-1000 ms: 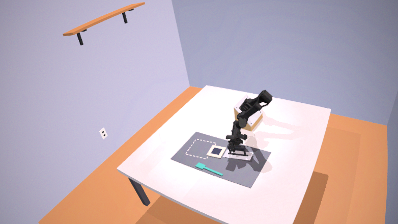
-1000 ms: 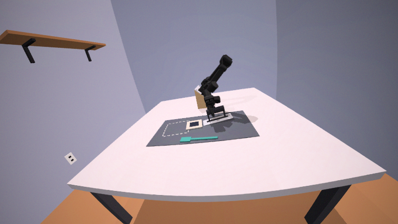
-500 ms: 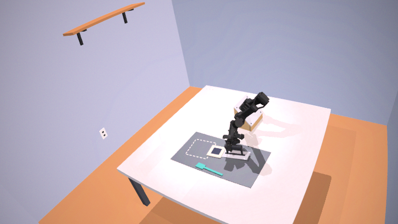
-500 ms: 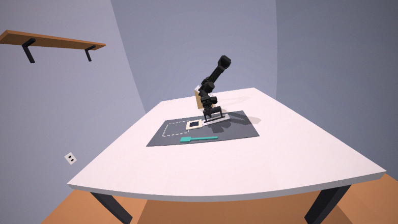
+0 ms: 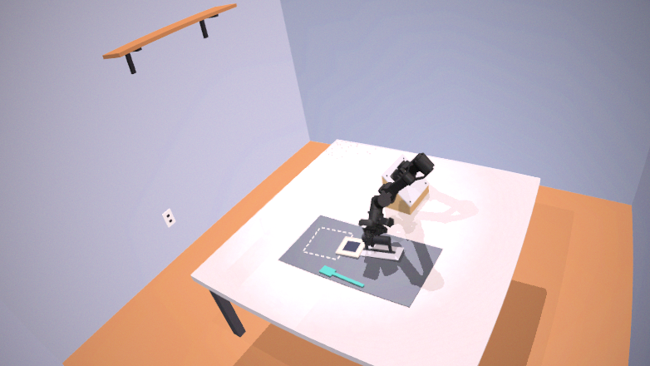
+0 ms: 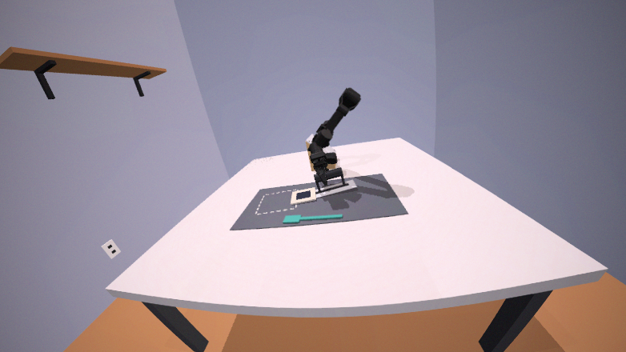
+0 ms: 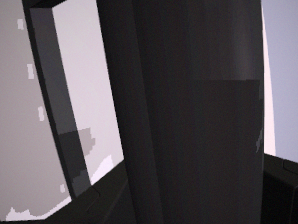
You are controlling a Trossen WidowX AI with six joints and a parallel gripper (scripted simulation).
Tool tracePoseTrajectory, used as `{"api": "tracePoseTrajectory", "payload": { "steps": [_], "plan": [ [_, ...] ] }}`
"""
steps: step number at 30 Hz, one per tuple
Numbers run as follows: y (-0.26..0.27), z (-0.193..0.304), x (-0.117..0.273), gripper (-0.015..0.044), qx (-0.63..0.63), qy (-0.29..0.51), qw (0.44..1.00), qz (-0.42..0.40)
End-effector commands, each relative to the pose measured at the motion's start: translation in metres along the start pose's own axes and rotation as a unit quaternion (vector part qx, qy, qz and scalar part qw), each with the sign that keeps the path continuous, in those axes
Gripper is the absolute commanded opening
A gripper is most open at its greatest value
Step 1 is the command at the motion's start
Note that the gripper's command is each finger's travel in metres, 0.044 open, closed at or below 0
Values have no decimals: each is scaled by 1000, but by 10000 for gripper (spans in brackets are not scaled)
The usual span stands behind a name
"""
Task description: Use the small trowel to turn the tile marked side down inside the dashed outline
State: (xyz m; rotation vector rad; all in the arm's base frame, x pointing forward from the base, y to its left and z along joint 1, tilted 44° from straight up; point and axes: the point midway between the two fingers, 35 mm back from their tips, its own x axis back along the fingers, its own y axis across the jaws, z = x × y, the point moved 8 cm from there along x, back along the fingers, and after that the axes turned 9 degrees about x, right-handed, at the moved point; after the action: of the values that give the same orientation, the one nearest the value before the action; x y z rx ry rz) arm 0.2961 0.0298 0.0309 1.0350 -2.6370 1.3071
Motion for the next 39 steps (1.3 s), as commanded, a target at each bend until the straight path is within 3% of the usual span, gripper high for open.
{"api": "tracePoseTrajectory", "payload": {
  "steps": [1, 14, 39],
  "plan": [
    [-1, 3, 2, 0, 4, 9, 1000, 1],
    [-27, 8, 24, 0, 39, 38, 999, -4],
    [-39, 86, 44, 0, 42, 39, 998, -4]
  ]
}}
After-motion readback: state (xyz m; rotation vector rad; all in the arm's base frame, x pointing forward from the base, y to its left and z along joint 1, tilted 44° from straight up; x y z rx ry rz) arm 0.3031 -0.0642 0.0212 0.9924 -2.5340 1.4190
